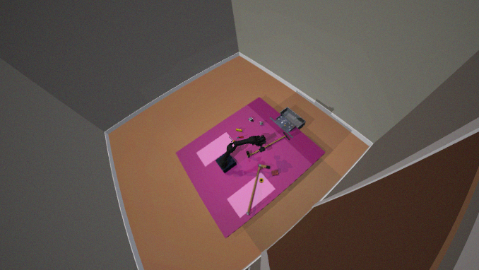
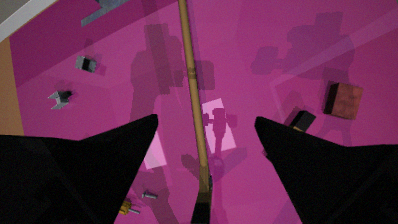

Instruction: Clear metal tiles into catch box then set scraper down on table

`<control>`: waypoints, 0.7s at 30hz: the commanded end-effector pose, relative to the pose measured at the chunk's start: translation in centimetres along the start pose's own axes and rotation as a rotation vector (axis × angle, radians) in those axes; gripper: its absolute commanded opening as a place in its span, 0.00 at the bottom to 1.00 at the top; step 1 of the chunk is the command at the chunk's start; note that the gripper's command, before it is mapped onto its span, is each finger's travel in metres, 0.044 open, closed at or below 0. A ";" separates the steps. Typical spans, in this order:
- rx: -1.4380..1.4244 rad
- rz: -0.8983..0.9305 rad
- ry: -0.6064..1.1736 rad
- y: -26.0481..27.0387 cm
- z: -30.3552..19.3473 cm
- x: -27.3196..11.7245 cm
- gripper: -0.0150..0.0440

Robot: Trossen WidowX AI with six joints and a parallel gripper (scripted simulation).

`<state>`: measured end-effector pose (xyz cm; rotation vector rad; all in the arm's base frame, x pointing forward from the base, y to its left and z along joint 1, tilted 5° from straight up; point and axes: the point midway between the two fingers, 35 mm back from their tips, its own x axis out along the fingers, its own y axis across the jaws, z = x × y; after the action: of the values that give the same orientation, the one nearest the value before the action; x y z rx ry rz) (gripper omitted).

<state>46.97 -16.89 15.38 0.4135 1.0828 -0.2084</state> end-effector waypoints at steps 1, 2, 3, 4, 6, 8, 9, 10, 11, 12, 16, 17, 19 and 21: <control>0.004 -0.023 0.029 0.1 0.0 1.4 1.00; 0.003 -0.027 0.036 0.1 0.0 1.8 1.00; 0.003 -0.032 0.043 0.1 -0.1 2.2 1.00; 0.003 -0.037 0.051 0.2 -0.1 2.5 1.00; 0.002 -0.046 0.065 0.3 -0.2 3.2 1.00; 0.001 -0.056 0.080 0.3 -0.3 3.9 1.00; 0.000 -0.060 0.087 0.4 -0.3 4.3 1.00; -0.001 -0.065 0.094 0.4 -0.4 4.7 1.00; -0.002 -0.070 0.101 0.5 -0.5 5.0 1.00; -0.002 -0.075 0.108 0.5 -0.5 5.4 1.00; -0.006 -0.095 0.137 0.7 -0.8 6.8 1.00; -0.007 -0.100 0.144 0.7 -0.9 7.2 1.00; -0.010 -0.110 0.158 0.8 -1.1 7.9 1.00; -0.012 -0.121 0.172 0.9 -1.3 8.6 1.00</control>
<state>49.87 -15.45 8.43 0.3689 1.2552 -0.2619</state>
